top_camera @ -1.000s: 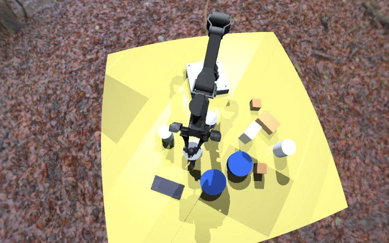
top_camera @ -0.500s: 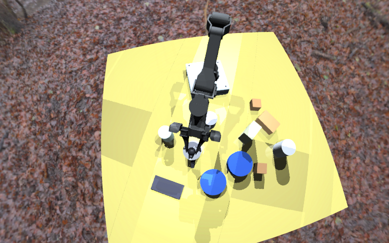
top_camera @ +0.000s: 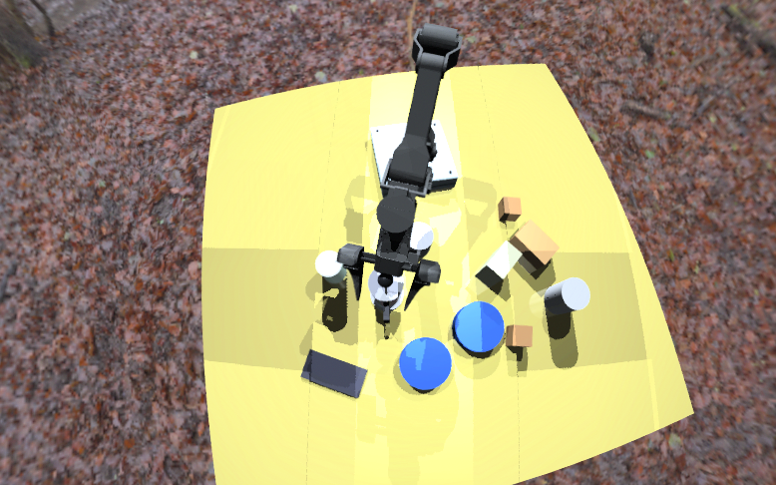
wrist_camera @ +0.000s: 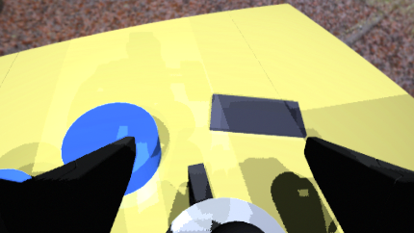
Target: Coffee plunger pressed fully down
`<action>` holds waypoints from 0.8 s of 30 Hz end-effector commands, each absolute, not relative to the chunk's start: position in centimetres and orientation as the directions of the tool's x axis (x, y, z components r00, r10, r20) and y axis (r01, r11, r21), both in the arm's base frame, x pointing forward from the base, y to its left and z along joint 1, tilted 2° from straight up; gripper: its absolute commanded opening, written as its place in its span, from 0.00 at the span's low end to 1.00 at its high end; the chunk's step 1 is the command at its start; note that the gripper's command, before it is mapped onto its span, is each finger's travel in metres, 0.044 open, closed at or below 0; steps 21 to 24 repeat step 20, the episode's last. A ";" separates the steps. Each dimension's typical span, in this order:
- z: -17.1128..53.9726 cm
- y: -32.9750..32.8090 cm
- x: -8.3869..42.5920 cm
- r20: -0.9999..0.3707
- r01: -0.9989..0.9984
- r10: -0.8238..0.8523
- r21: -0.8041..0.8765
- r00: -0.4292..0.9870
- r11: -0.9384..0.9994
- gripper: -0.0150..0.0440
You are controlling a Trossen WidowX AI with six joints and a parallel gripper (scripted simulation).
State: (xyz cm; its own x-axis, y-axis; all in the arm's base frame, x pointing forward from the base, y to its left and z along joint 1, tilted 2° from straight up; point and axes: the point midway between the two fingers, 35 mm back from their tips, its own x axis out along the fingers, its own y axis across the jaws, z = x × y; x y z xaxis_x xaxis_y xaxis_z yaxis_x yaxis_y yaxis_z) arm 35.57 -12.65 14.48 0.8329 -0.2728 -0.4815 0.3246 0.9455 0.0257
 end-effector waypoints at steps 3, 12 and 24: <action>16.9 -12.8 34.6 -0.483 0.333 -0.284 0.018 0.828 0.943 1.00; 21.9 -11.7 31.1 -0.497 0.332 -0.273 0.032 0.824 0.943 1.00; 21.9 -11.7 31.2 -0.497 0.332 -0.273 0.032 0.824 0.943 1.00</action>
